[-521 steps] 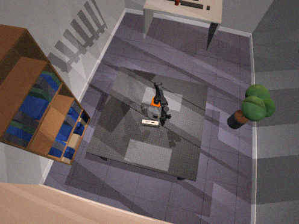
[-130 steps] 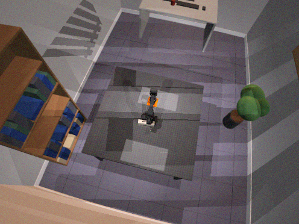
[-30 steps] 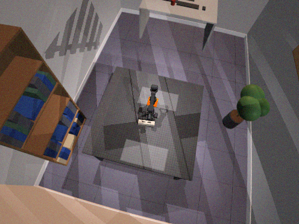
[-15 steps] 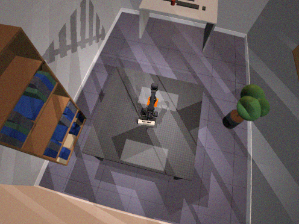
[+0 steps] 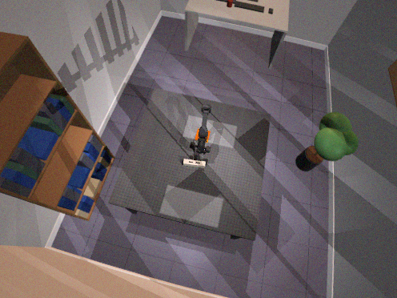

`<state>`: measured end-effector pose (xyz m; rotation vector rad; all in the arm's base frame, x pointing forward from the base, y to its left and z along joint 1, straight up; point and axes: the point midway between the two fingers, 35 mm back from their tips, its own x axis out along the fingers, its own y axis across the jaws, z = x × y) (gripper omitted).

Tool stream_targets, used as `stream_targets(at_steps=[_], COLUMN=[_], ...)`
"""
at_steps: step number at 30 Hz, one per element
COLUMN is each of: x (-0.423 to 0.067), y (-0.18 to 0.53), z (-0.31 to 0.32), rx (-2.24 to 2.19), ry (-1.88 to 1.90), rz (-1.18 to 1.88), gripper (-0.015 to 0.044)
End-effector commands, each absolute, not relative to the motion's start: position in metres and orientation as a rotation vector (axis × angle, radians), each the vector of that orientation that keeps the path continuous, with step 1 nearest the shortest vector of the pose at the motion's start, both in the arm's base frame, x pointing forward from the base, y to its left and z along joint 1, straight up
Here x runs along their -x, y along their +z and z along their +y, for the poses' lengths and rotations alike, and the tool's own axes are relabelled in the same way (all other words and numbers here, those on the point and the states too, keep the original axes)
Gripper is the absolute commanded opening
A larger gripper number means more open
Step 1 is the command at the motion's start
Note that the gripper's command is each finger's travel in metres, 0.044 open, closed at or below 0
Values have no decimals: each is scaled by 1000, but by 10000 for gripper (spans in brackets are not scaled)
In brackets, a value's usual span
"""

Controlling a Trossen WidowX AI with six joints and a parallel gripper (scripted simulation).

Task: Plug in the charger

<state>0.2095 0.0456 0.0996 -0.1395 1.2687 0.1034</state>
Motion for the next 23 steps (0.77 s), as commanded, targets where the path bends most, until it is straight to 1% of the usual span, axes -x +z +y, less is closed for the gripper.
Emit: stream_targets(at_steps=[1,5,23], x=[-207,-204,-204], y=[119,136,136], z=[45,45,45], rx=[81,30,30], ry=[70,54,54], rz=[1128,1017,1017], gripper=[440,440,440])
